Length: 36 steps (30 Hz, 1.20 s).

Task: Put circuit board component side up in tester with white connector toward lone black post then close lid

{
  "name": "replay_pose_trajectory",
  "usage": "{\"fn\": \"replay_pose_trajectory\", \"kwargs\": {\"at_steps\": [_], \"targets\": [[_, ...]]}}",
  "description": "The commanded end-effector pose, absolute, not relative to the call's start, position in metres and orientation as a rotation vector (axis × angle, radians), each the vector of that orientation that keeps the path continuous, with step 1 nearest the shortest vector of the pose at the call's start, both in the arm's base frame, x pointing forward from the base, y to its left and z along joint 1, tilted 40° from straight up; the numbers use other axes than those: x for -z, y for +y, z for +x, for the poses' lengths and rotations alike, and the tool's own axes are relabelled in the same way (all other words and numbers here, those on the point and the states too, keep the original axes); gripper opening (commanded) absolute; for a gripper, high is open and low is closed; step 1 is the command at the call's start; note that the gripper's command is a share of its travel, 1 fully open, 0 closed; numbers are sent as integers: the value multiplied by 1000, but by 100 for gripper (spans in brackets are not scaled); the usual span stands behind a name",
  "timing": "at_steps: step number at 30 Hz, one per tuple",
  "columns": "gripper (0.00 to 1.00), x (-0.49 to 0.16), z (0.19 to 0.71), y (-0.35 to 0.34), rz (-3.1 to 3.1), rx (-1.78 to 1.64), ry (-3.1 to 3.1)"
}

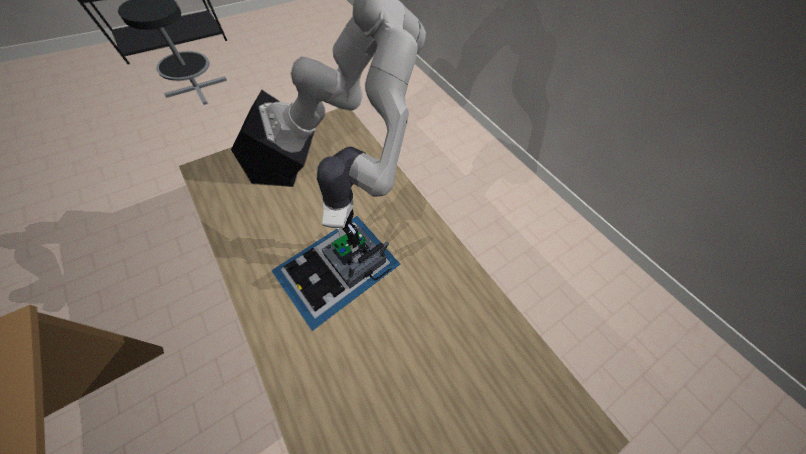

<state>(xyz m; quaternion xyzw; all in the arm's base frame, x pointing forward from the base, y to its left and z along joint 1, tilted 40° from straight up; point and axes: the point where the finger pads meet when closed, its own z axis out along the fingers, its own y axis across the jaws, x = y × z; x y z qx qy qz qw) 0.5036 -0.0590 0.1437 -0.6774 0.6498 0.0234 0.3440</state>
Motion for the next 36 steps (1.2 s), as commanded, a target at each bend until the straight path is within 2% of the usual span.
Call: {"fn": "replay_pose_trajectory", "kwargs": {"at_steps": [1, 36], "targets": [[46, -139, 508, -56, -1768, -48, 1680], [46, -120, 520, -43, -1768, -48, 1680]]}}
